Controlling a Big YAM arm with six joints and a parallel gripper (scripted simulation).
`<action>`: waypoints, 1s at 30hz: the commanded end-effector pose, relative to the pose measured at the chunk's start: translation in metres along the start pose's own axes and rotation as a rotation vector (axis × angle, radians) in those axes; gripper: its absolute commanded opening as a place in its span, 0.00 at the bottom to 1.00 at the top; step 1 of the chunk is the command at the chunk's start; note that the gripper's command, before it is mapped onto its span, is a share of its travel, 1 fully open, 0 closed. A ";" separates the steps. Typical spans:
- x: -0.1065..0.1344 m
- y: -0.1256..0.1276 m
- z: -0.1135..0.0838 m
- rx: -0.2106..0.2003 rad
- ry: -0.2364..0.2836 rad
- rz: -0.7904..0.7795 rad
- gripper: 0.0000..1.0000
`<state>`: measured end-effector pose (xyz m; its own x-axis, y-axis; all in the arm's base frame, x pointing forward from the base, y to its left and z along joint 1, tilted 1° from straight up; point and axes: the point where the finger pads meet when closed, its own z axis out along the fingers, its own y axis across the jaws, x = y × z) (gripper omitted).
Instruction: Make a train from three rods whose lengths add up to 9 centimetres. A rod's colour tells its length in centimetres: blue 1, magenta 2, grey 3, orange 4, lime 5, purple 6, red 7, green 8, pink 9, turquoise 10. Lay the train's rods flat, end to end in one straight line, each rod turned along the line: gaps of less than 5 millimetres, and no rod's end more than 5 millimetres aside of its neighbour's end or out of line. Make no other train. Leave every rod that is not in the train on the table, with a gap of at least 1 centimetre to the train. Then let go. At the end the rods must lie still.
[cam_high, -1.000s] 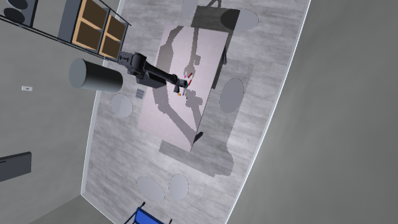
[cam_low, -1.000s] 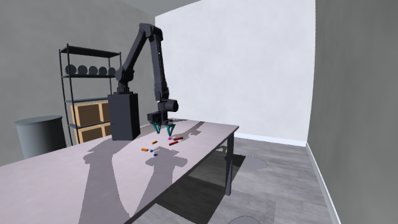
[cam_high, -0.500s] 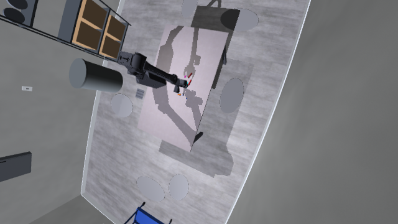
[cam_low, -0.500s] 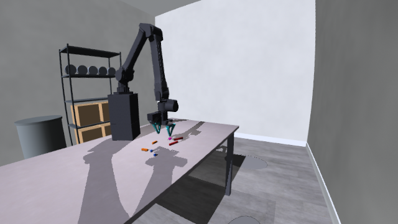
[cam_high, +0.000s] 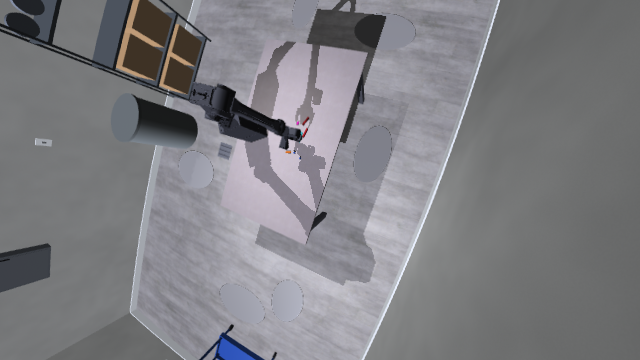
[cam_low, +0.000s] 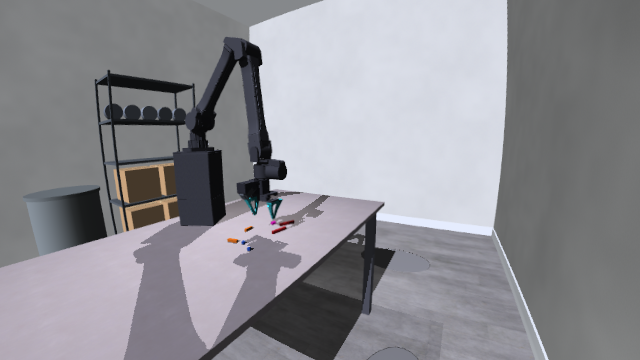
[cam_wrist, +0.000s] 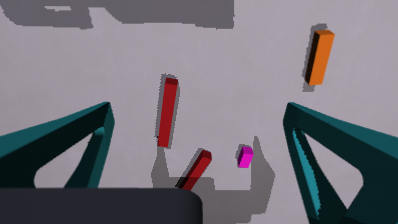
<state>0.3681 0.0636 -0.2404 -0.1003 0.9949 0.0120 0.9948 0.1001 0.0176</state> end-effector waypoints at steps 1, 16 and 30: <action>-0.004 0.010 -0.003 -0.012 -0.004 -0.002 1.00; -0.004 0.010 -0.003 -0.012 -0.004 -0.002 1.00; 0.035 -0.029 -0.002 -0.023 0.000 0.022 1.00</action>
<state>0.3201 0.1025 -0.2409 -0.1409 0.9900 0.0095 0.9900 0.1408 0.0044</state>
